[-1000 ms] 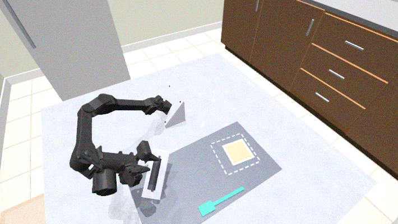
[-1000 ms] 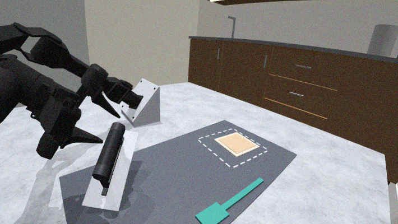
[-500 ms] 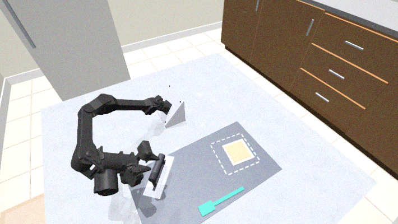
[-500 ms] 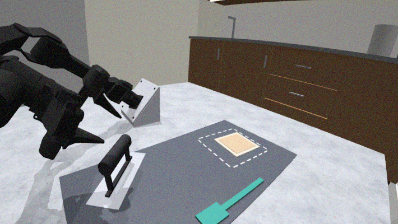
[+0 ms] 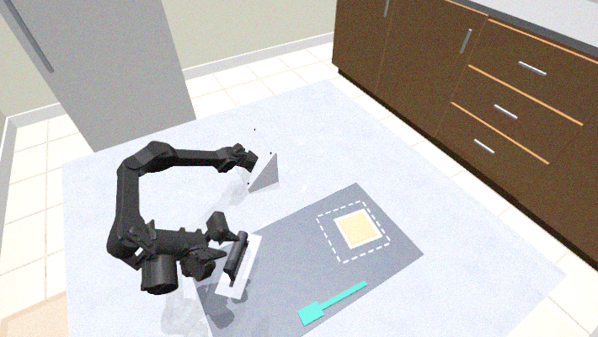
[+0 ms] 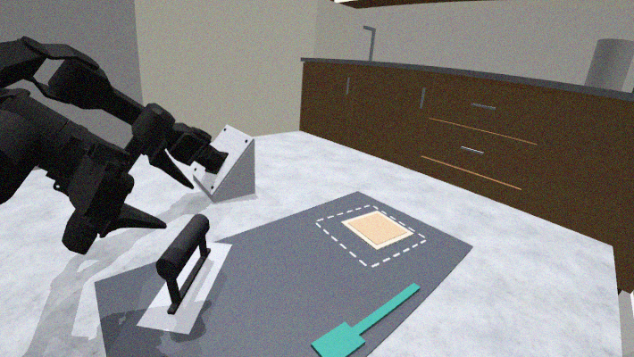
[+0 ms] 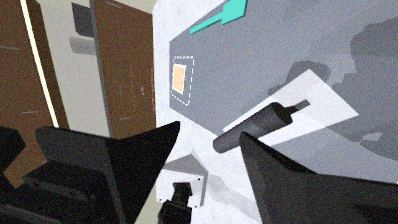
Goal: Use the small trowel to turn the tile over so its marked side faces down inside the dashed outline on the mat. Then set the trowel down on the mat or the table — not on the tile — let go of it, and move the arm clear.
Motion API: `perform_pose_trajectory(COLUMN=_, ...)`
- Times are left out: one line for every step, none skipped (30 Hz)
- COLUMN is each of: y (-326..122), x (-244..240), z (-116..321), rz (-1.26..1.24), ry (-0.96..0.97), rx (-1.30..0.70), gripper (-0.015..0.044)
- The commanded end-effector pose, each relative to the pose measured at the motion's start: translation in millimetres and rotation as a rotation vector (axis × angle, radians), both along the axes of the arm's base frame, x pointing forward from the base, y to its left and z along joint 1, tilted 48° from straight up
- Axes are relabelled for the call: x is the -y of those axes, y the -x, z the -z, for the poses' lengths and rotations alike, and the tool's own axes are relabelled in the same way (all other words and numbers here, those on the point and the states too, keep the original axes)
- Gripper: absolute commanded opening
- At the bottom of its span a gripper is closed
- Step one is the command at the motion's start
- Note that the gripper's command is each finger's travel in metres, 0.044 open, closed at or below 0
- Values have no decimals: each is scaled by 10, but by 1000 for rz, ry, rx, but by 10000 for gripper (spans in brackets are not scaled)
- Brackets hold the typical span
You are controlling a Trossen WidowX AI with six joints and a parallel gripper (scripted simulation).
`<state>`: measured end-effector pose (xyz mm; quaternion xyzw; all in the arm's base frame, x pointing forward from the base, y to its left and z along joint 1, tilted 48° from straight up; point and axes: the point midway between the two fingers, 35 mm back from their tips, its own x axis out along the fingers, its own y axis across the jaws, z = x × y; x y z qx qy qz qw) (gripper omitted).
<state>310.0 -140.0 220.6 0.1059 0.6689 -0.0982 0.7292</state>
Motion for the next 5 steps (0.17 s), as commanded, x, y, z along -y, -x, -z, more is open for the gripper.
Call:
perform_pose_trajectory(y=1, x=-7, z=9, rz=5, ry=-6, rx=-1, gripper=300)
perform_pose_trajectory(y=1, x=-7, z=9, rz=5, ry=-6, rx=-1, gripper=300)
perform_pose_trajectory(y=1, x=-7, z=9, rz=5, ry=-6, rx=-1, gripper=300)
perform_pose_trajectory(y=1, x=-7, z=9, rz=5, ry=-6, rx=-1, gripper=300)
perform_pose_trajectory(y=1, x=-7, z=9, rz=5, ry=-6, rx=-1, gripper=300)
